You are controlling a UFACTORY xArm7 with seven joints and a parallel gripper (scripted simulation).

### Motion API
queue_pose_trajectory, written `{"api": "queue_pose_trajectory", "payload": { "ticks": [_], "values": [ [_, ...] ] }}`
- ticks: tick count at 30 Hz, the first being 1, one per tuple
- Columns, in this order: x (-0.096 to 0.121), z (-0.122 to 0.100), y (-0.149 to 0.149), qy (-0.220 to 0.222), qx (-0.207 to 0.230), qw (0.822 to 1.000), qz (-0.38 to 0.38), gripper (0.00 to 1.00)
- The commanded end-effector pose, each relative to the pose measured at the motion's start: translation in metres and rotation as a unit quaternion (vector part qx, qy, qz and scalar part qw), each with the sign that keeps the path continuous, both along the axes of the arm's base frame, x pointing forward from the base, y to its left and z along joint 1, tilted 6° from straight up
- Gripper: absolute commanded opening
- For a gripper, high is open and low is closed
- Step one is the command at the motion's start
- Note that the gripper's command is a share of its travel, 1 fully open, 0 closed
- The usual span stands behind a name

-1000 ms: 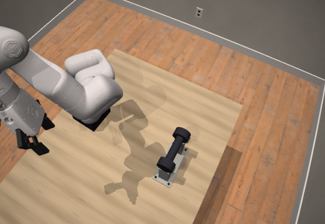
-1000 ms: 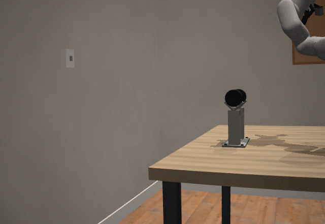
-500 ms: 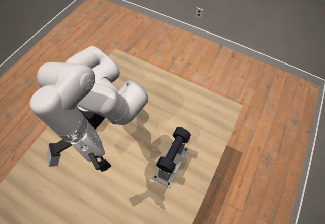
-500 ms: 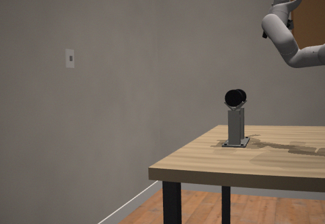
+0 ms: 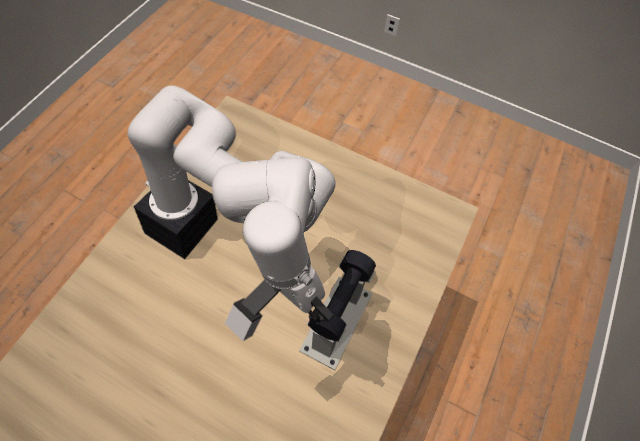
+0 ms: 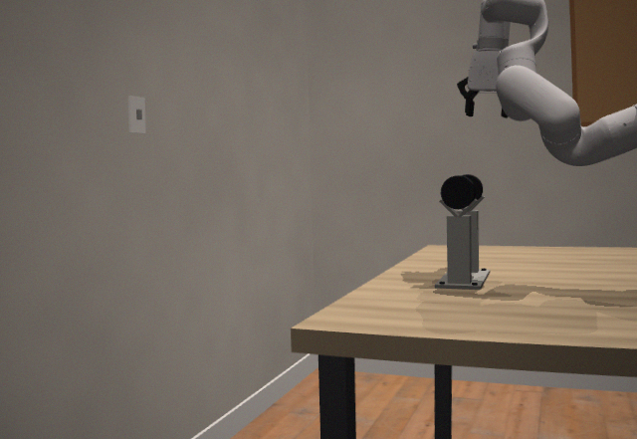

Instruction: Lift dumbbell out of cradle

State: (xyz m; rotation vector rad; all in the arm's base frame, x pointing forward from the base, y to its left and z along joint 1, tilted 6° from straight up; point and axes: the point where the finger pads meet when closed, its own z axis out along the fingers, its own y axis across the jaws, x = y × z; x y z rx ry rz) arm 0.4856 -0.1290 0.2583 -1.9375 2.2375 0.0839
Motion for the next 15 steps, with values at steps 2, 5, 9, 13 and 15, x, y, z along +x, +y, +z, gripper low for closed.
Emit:
{"api": "queue_pose_trajectory", "payload": {
  "ticks": [2, 5, 9, 13, 15],
  "values": [
    [0.021, -0.031, 0.052, 0.013, -0.012, 0.998, 0.056, 1.00],
    [0.025, -0.042, 0.070, 0.018, -0.017, 0.997, 0.075, 1.00],
    [0.030, -0.066, 0.108, 0.028, -0.026, 0.993, 0.116, 1.00],
    [0.031, -0.074, 0.121, 0.032, -0.030, 0.991, 0.130, 1.00],
    [0.031, -0.077, 0.126, 0.033, -0.031, 0.990, 0.135, 1.00]
  ]
}}
